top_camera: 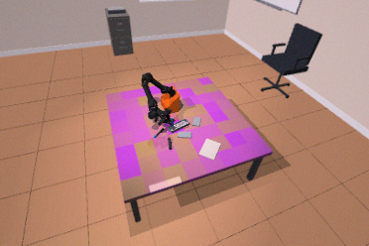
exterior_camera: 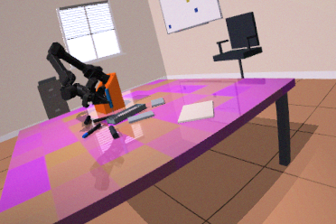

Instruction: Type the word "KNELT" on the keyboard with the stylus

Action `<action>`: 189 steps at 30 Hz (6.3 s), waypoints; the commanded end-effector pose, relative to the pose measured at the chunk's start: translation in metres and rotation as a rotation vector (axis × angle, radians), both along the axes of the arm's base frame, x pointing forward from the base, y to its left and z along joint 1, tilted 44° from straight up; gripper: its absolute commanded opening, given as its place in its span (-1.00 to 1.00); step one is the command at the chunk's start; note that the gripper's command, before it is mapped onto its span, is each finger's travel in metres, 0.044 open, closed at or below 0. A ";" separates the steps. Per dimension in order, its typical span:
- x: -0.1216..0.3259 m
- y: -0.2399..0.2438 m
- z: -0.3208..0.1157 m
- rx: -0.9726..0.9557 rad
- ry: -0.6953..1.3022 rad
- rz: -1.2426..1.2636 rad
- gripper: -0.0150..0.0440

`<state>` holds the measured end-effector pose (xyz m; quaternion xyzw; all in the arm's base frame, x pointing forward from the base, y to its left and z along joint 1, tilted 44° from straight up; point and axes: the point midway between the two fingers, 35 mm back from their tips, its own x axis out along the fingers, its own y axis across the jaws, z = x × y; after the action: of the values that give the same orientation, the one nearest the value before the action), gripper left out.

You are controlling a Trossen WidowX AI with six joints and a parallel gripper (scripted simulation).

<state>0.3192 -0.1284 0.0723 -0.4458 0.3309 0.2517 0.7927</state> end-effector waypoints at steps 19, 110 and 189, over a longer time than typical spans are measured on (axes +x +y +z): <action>0.004 -0.017 -0.014 0.004 0.001 0.007 -0.22; -0.059 0.069 -0.074 0.010 0.008 0.008 -0.49; -0.068 0.069 -0.088 0.011 0.009 0.008 -0.22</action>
<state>0.2527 -0.0642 -0.0209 -0.4413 0.3313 0.2601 0.7924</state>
